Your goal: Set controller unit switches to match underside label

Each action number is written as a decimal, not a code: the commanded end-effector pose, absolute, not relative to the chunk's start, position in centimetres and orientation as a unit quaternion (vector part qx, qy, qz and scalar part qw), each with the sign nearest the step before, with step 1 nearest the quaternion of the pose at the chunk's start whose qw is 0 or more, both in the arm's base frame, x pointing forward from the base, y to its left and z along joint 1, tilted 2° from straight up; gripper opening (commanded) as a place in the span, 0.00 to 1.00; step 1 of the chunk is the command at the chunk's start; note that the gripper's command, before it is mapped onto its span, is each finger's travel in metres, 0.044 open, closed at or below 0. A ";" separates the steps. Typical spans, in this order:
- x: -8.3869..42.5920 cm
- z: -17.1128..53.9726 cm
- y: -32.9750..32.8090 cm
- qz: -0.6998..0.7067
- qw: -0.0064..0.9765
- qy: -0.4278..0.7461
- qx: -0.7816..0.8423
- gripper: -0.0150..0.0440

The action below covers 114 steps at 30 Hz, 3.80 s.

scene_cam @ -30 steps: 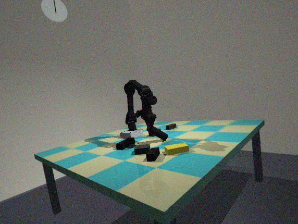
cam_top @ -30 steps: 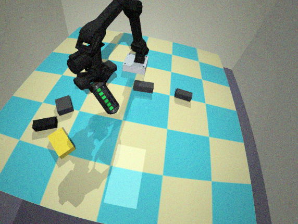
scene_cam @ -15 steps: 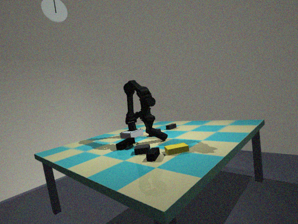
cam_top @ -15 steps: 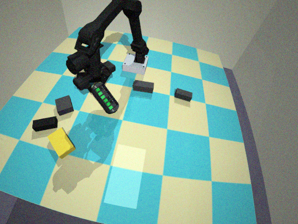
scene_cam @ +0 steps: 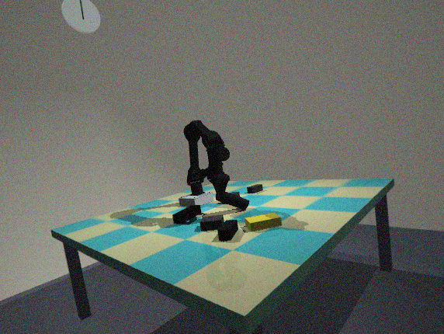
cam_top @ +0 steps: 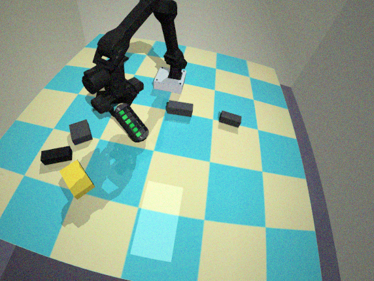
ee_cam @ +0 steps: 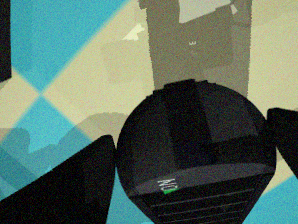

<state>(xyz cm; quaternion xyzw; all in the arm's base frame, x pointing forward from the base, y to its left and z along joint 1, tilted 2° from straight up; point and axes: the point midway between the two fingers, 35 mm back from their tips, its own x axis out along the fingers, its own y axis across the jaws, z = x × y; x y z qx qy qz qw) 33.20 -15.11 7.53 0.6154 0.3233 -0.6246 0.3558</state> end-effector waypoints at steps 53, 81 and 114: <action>32.2 3.9 -16.6 -0.624 0.357 0.328 0.613 0.83; 32.2 2.1 -16.7 -0.624 0.357 0.328 0.613 0.83; 35.2 6.0 -11.8 -0.628 0.355 0.322 0.613 1.00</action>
